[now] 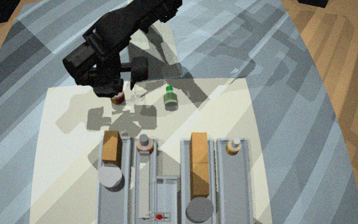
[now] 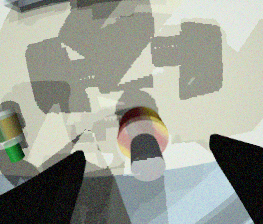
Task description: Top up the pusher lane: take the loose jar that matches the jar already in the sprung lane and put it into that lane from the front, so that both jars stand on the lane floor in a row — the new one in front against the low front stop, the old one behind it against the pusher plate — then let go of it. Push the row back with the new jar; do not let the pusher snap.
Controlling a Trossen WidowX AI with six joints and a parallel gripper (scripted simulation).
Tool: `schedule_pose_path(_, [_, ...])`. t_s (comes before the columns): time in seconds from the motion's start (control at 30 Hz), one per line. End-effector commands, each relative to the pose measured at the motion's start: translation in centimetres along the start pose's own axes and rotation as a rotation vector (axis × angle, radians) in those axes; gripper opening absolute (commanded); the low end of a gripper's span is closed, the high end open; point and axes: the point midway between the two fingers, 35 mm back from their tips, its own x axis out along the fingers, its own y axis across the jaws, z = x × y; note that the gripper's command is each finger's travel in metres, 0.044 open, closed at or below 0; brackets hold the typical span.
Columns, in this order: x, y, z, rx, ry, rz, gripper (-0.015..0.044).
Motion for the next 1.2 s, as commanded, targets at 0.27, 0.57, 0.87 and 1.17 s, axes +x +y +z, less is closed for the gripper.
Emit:
schedule_pose_path(0.27, [2.0,0.2,-0.2,0.009,0.004,0.009,0.0440])
schedule_pose_path(0.57, [2.8,0.2,-0.3,0.009,0.004,0.011,0.0388])
schedule_pose_path(0.87, [2.8,0.2,-0.3,0.009,0.004,0.011,0.0190])
schedule_pose_path(1.17, [1.9,0.1,-0.1,0.010,0.004,0.007,0.0052])
